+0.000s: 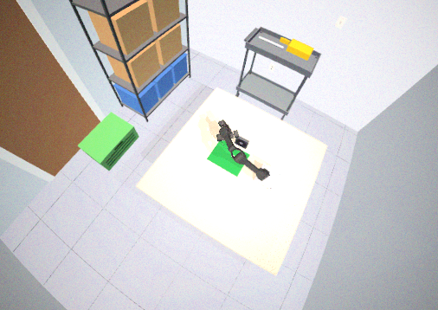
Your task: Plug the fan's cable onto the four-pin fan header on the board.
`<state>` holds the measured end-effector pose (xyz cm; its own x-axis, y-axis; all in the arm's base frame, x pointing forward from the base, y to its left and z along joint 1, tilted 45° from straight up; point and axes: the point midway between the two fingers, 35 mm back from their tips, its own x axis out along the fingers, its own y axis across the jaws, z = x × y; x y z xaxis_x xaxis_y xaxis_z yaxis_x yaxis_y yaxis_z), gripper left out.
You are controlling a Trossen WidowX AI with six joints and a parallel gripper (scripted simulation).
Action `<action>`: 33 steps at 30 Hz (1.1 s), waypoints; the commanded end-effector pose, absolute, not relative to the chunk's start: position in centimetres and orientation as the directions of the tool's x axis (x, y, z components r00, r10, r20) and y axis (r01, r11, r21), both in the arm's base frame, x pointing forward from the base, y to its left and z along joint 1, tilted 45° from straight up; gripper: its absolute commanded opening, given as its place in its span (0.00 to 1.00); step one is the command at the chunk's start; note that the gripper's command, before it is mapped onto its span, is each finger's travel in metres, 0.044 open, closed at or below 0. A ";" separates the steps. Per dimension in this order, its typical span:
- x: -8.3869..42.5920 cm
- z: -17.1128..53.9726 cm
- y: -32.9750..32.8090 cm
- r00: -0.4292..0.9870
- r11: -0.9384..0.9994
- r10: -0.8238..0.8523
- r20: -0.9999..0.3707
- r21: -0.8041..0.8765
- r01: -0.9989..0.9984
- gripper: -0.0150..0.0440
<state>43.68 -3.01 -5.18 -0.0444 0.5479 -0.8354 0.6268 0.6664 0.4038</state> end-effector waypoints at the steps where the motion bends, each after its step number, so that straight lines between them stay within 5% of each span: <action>1: 43.7 -5.5 -2.8 -0.036 0.679 0.518 -0.854 0.386 0.625 0.25; 33: 44.2 -8.0 -2.0 0.087 0.739 0.287 -0.954 0.278 0.613 0.25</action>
<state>44.13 -2.11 -7.91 0.0714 0.3107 -0.9478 0.6101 0.7381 0.2879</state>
